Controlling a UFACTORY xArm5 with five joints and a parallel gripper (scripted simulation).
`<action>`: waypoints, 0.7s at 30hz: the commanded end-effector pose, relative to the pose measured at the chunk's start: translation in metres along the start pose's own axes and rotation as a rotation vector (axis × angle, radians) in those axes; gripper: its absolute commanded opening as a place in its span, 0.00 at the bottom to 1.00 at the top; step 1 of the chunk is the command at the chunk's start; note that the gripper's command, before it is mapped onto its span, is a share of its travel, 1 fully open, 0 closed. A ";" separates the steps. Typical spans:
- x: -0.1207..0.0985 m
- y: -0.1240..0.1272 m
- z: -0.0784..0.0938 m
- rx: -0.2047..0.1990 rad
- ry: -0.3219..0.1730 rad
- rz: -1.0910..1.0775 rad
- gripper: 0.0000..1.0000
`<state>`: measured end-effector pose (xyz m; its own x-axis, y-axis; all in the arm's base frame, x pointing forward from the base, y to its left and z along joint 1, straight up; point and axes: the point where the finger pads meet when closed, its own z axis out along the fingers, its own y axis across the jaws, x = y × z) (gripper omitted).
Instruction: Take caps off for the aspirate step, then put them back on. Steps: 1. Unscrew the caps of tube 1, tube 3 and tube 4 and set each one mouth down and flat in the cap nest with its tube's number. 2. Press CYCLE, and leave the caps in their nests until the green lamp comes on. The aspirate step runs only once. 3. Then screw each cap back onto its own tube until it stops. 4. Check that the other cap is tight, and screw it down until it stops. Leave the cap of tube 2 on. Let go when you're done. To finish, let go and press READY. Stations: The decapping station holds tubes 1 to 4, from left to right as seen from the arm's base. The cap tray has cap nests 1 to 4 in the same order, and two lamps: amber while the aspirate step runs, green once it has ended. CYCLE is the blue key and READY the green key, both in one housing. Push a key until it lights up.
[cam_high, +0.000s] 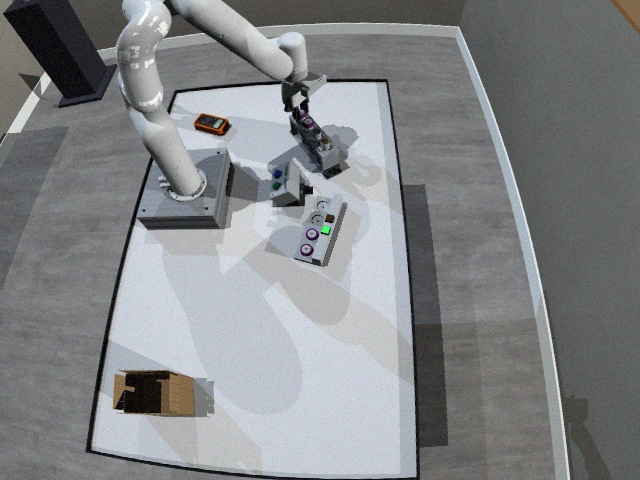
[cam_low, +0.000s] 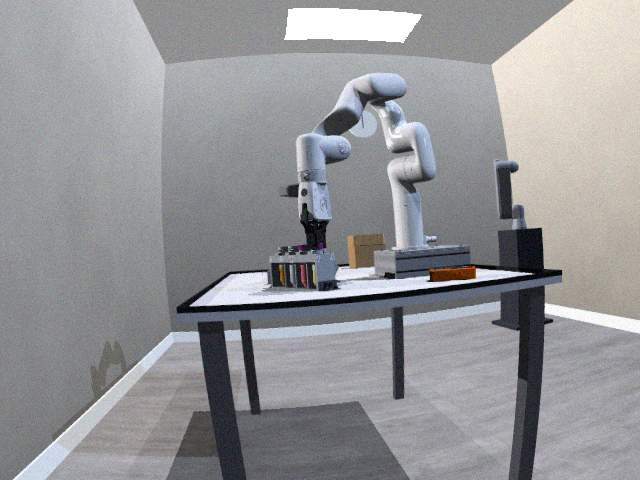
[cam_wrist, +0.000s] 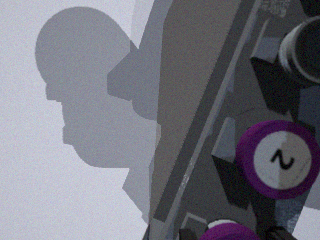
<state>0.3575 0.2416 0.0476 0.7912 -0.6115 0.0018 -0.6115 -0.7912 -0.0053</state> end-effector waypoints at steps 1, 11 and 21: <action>0.000 -0.001 -0.001 0.004 -0.002 0.279 0.00; 0.000 -0.001 -0.001 0.004 -0.003 0.648 0.00; 0.000 -0.001 0.000 0.003 -0.003 0.995 0.00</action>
<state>0.3575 0.2417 0.0473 0.1166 -0.9932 -0.0026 -0.9932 -0.1165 -0.0049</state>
